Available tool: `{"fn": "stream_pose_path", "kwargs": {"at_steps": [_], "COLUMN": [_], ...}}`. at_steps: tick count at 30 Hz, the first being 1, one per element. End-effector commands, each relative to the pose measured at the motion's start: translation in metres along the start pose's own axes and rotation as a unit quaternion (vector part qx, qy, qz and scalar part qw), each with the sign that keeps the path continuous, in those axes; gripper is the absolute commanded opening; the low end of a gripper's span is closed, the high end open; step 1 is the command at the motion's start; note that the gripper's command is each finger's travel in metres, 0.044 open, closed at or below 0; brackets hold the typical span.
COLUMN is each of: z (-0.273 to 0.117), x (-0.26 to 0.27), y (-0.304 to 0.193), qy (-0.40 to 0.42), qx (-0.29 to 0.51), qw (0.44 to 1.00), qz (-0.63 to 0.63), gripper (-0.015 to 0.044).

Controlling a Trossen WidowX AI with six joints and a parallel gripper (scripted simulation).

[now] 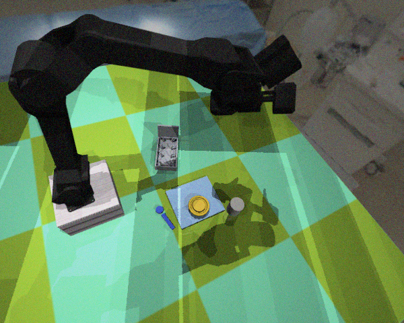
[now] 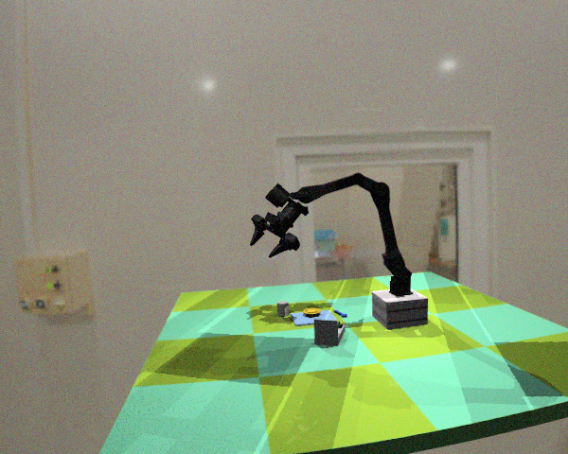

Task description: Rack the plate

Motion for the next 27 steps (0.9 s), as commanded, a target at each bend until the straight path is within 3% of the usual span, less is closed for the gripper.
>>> {"fn": "stream_pose_path", "kwargs": {"at_steps": [1, 14, 27], "z": [-0.001, -0.015, -0.040], "x": [0.002, 0.012, 0.028], "y": [-0.018, -0.071, -0.118], "qy": [0.009, 0.024, 0.024], "qx": [0.042, 0.178, 0.315], "qw": [0.998, 0.958, 0.872], "qz": [0.054, 0.223, 0.373], "gripper": [0.0400, 0.0400, 0.0400]}}
Point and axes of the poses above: the point midway between the two fingers, 35 mm back from their tips, its own z axis out along the fingers, its own x axis across the jaws, y = z × x, the point moved 7 cm from there along -z, back along the fingers, and after that the axes turned 3 degrees about z, right-handed, at the moved point
